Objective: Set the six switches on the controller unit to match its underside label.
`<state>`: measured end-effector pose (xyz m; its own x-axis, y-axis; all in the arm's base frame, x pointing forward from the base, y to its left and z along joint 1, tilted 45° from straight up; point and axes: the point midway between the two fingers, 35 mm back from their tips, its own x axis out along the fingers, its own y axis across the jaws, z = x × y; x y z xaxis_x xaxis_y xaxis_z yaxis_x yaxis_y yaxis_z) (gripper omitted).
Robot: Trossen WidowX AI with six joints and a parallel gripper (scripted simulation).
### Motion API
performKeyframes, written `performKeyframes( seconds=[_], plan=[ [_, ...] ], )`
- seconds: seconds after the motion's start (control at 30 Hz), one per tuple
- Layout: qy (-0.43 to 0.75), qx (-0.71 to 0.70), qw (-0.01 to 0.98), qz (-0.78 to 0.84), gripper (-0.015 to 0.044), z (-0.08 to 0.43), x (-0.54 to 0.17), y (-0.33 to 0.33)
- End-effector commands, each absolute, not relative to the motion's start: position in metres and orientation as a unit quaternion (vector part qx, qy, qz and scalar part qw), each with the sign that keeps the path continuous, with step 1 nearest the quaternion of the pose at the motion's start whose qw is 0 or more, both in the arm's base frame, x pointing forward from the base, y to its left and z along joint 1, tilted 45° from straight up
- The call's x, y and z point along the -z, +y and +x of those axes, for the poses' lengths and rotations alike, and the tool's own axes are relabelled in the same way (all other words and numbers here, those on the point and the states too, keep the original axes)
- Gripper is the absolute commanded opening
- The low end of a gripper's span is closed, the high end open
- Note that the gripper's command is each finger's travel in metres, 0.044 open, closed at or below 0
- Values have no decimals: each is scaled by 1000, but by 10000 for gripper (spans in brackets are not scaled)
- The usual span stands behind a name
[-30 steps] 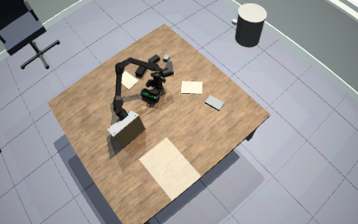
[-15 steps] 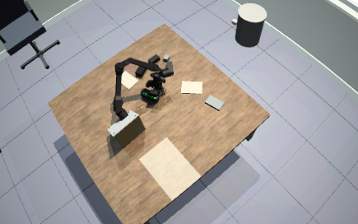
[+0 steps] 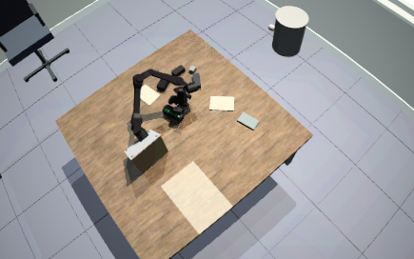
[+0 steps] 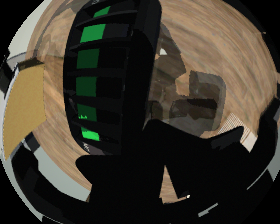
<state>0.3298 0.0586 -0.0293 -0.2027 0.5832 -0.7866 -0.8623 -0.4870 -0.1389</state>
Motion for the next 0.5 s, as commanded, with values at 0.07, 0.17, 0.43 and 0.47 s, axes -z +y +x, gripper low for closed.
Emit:
performKeyframes(
  seconds=[0.07, 0.17, 0.43, 0.47],
  plan=[
    [174, -763, 473, -405, 0, 319, 33, 58],
    [174, -763, 473, -405, 0, 317, 34, 58],
    [174, -763, 473, -405, 0, 313, 35, 57],
    [174, -763, 473, -405, 0, 312, 35, 57]
  ],
)
